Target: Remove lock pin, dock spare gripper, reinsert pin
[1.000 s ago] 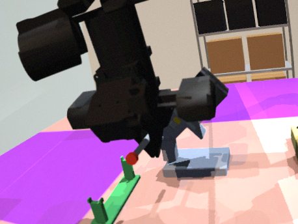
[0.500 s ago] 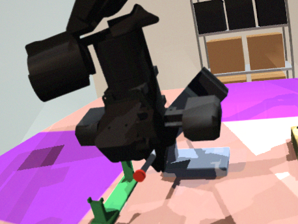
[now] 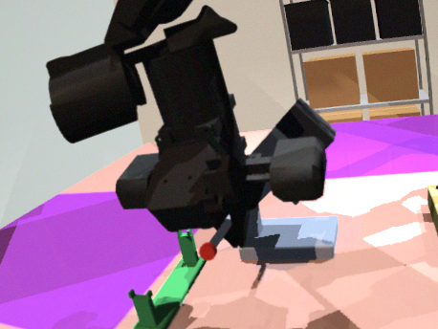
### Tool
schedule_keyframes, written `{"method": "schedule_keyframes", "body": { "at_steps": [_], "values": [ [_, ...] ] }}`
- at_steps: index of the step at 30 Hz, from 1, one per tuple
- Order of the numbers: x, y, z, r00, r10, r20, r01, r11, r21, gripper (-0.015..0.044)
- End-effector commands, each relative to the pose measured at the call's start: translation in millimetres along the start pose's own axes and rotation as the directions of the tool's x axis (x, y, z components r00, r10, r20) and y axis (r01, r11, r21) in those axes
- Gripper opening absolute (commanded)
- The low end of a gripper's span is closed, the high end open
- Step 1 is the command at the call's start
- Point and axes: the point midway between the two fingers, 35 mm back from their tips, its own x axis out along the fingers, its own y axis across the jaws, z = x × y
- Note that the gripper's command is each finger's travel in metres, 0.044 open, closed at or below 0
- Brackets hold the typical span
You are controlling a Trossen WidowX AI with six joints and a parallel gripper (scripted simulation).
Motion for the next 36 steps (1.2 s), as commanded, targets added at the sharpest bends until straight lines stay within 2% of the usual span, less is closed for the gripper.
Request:
{"method": "schedule_keyframes", "body": {
  "at_steps": [1, 36],
  "values": [
    [1, 1, -3, 1.000, 0.000, 0.000, 0.000, 1.000, -0.001, 0.0000],
    [6, 0, -22, 1.000, -0.002, 0.001, 0.002, 1.000, -0.001, 0.0000]
  ]
}}
